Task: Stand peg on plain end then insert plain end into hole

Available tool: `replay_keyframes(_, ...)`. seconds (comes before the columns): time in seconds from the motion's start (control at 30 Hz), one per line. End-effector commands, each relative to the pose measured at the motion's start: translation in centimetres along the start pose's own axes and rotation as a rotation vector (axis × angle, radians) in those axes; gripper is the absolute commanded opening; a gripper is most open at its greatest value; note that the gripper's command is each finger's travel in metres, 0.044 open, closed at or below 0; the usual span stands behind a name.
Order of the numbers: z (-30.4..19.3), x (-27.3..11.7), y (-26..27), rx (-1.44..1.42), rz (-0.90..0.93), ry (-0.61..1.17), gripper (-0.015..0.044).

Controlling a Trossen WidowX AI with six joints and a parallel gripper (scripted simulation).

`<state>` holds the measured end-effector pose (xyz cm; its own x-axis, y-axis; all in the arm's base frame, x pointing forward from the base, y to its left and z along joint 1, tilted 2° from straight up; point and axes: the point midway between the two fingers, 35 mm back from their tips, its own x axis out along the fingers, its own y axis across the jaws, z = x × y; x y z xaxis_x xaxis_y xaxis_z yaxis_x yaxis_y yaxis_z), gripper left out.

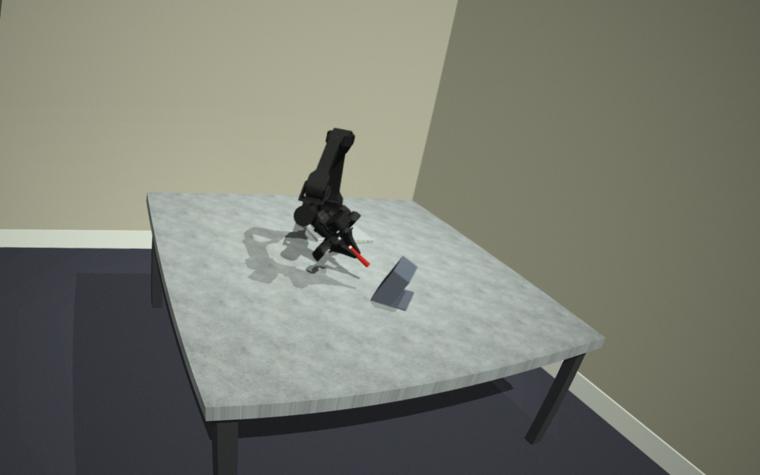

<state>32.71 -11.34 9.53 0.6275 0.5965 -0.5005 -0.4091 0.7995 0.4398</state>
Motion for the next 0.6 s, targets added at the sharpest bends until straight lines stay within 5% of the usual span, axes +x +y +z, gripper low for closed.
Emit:
replay_keyframes(0.0, 0.0, 0.4, 0.1, 0.006, 0.008, -0.013, 0.0000)
replay_keyframes(0.57, 0.5, 2.0, 0.1, -0.002, 0.031, -0.064, 0.0000)
